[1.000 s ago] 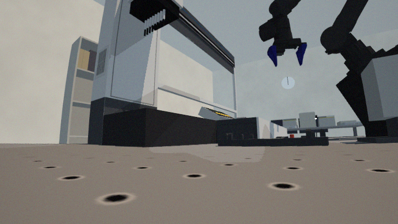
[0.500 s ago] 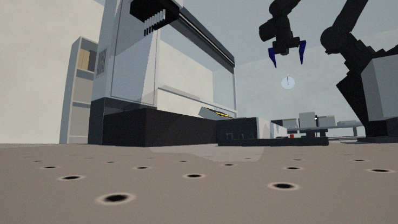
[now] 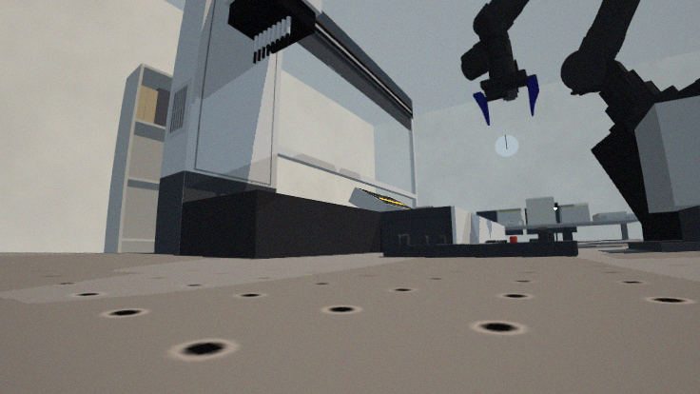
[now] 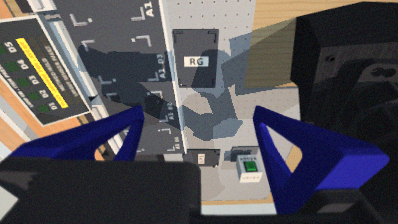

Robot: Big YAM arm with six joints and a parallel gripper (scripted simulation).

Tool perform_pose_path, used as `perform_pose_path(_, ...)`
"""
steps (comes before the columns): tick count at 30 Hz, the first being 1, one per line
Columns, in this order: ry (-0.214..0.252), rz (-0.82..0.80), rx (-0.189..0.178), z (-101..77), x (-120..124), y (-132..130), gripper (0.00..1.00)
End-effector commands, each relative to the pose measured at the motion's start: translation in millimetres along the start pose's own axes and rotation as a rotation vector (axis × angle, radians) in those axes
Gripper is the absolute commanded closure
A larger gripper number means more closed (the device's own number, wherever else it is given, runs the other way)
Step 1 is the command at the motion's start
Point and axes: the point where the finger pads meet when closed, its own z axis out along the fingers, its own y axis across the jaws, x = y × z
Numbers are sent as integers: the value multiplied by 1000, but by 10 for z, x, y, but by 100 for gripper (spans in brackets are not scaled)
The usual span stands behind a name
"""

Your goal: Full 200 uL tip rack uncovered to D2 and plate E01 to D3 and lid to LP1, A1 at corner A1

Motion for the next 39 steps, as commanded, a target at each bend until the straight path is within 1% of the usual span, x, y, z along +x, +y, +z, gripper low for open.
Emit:
perform_pose_path(1, -46, -69, -59, -230, -232, 263, 0)
perform_pose_path(8, -54, -71, -51, -227, -619, 265, 0)
perform_pose_path(10, -54, -71, -51, -227, -619, 265, 0)
perform_pose_path(25, -64, -72, -39, -223, -1430, 263, 0)
perform_pose_path(27, -64, -72, -39, -223, -1430, 263, 0)
perform_pose_path(39, -67, -71, -32, -224, -2061, 259, 0)
